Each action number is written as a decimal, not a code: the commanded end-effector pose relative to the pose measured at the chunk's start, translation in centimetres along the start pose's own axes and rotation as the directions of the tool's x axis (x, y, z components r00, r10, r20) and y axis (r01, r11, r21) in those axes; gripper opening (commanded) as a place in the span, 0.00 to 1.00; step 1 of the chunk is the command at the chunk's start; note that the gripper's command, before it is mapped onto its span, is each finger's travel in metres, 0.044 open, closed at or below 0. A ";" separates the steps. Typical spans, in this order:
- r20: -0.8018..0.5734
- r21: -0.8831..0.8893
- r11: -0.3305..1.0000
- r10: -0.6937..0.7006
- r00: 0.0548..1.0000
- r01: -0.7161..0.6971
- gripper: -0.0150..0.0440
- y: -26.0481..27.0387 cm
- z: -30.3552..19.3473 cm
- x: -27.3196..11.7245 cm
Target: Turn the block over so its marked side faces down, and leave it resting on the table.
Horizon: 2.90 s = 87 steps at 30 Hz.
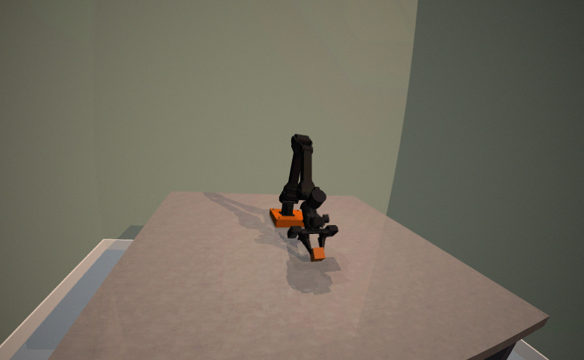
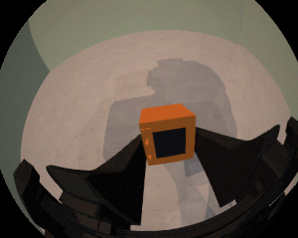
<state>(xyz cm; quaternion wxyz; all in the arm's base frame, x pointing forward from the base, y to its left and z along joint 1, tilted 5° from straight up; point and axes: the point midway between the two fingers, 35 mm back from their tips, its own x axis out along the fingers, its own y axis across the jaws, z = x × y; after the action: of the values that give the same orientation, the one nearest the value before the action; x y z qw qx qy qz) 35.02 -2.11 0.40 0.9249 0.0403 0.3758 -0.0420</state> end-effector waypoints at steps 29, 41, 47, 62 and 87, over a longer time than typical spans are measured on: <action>0.231 0.008 1.000 -0.002 0.973 0.000 0.25 0.0 -1.4 -1.3; 0.231 0.008 1.000 -0.002 0.973 0.000 0.65 0.0 -1.4 -1.3; 0.231 0.008 1.000 -0.002 0.973 0.000 0.92 0.0 -1.4 -1.3; 0.231 0.008 1.000 -0.002 0.973 0.000 1.00 0.0 -1.4 -1.3; 0.108 0.004 1.000 -0.003 0.994 0.003 1.00 0.0 -0.4 -0.7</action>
<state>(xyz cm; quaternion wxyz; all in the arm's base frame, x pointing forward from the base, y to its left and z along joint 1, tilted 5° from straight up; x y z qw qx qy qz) 33.03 -1.95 -0.45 0.9503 0.0372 0.3053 -0.0482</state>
